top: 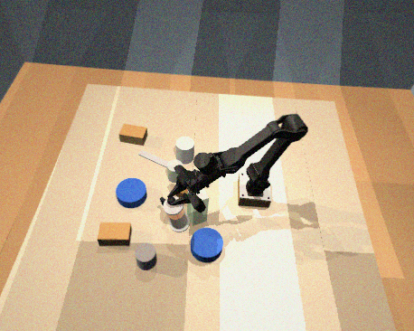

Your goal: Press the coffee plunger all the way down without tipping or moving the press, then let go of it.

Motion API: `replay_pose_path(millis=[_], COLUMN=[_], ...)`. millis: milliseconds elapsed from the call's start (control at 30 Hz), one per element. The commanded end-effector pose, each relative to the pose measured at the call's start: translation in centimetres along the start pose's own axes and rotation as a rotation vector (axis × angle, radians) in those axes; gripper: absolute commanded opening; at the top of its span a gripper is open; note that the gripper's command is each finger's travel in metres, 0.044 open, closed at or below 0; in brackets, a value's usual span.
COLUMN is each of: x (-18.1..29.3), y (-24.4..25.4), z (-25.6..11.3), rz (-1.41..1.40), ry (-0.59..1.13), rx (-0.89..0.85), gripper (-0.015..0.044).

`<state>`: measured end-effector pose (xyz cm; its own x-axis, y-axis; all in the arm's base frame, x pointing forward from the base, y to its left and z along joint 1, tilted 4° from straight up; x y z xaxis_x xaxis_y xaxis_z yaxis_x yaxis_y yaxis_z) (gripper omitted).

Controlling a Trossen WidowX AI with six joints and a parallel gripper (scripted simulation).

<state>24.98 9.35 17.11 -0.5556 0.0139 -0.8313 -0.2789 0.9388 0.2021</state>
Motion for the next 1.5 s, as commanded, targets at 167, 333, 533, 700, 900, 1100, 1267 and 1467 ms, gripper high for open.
replay_pose_path(millis=[167,333,533,700,900,1100,1267,1467], x=[0.0,0.0,0.0,0.0,-0.6,-5.0,-5.3,-5.2], y=[0.0,0.0,0.0,0.0,0.1,0.9,0.9,0.9], z=[0.0,0.0,0.0,0.0,-0.4,-5.3,-6.2,-6.2], rz=[0.0,0.0,0.0,0.0,0.001,0.005,0.006,0.006], ry=[-0.001,-0.001,-0.001,-0.001,0.001,0.017,0.02,0.02], rx=[0.0,0.0,0.0,0.0,0.001,0.006,0.007,0.007], gripper=[0.0126,0.0126,0.0284,0.0415,0.044,0.044,0.044,0.044])
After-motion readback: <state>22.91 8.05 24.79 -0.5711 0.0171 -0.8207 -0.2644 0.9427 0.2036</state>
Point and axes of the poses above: the point midway between the two fingers, 35 mm back from their tips, its own z axis out along the fingers, its own y axis across the jaws, x = y × z, the point moved 9 cm from there along -z, back along the fingers, and after that the axes turned 11 degrees about z, right-handed, at the moved point
